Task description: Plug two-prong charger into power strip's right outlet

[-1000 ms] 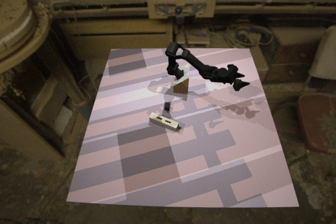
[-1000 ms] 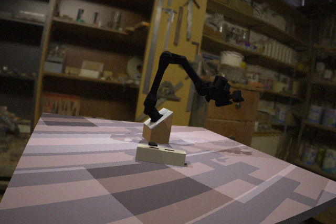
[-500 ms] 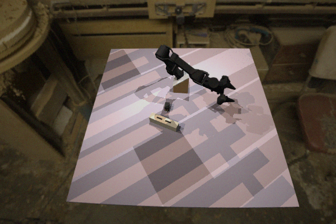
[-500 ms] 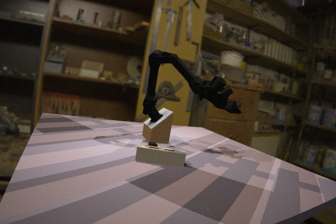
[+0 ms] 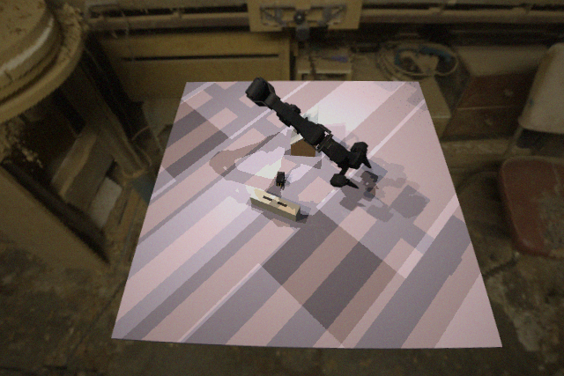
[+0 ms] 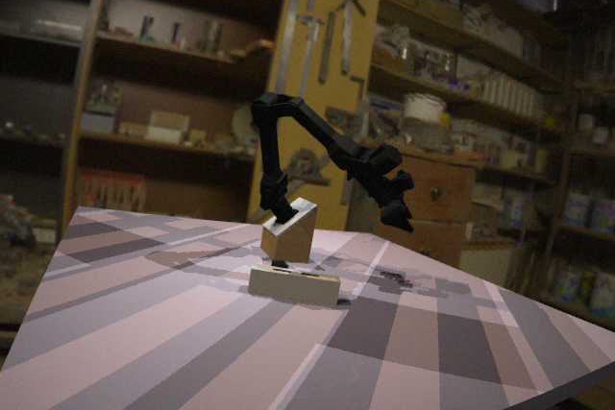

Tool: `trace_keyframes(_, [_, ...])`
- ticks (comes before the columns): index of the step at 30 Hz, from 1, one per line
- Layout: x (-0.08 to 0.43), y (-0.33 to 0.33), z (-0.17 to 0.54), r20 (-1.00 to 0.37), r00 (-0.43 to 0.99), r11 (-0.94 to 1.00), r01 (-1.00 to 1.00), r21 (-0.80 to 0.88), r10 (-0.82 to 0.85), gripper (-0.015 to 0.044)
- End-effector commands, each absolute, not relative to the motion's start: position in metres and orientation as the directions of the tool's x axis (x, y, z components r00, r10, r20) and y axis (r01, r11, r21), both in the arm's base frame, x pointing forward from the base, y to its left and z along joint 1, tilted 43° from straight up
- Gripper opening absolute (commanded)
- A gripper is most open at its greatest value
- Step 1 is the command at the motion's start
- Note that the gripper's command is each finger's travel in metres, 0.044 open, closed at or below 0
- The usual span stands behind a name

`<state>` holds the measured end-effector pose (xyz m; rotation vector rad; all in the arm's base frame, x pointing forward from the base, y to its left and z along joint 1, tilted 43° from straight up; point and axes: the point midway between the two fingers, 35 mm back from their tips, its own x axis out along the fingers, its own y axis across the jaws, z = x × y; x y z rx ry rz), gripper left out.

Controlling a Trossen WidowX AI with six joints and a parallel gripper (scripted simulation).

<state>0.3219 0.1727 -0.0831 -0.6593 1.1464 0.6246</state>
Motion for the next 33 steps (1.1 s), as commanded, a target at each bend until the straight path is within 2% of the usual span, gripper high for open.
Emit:
trace_keyframes(1, [0.322, 0.149, -0.076, -0.958, 0.285, 0.718, -0.675, -0.172, 0.038, 0.044])
trace_keyframes(17, [0.301, 0.032, -0.035, -0.937, 0.178, 0.885, -0.315, -0.344, -0.301, 0.044])
trace_keyframes(33, [0.244, -0.065, 0.016, -0.822, -0.037, 0.822, 0.023, -0.569, -0.568, 0.044])
